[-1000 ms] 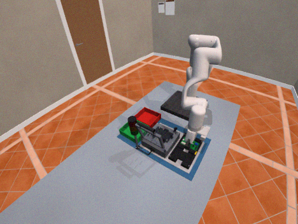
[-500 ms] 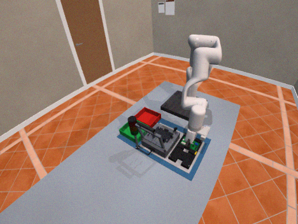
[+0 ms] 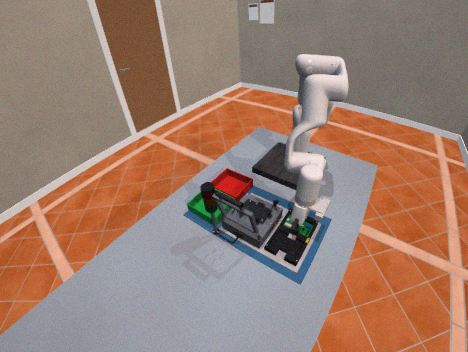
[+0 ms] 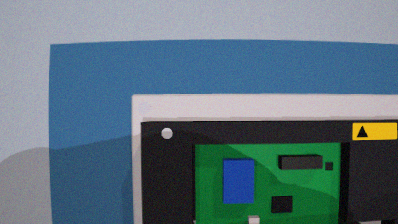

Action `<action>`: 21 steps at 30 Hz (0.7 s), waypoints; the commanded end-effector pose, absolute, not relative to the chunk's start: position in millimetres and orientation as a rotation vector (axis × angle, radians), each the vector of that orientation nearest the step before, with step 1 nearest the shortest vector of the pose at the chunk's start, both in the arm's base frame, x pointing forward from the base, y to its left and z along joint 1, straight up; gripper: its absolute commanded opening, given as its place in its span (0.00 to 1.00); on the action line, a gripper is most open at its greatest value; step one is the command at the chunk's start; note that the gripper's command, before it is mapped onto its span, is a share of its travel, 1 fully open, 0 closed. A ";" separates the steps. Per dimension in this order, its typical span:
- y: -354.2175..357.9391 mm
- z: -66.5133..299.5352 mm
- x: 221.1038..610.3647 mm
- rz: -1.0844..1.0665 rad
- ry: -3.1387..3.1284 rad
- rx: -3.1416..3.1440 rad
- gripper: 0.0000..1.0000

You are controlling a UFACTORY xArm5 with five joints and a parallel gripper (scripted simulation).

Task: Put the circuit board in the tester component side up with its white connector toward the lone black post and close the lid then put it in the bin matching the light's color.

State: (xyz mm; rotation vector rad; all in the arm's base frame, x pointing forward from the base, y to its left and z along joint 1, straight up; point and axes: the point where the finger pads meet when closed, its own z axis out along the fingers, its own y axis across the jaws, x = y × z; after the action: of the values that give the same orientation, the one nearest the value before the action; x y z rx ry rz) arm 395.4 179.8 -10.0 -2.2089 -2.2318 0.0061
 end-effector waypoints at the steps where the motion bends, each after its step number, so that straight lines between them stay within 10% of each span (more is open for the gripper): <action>1: 180.3 -8.8 396.7 0.001 -2.233 -2.210 0.85; 21: 180.3 -8.8 396.7 0.001 -2.233 -2.210 0.79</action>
State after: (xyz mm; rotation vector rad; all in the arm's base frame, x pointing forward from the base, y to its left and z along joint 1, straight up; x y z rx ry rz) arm 395.5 179.8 -9.9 -2.2090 -2.2319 0.0055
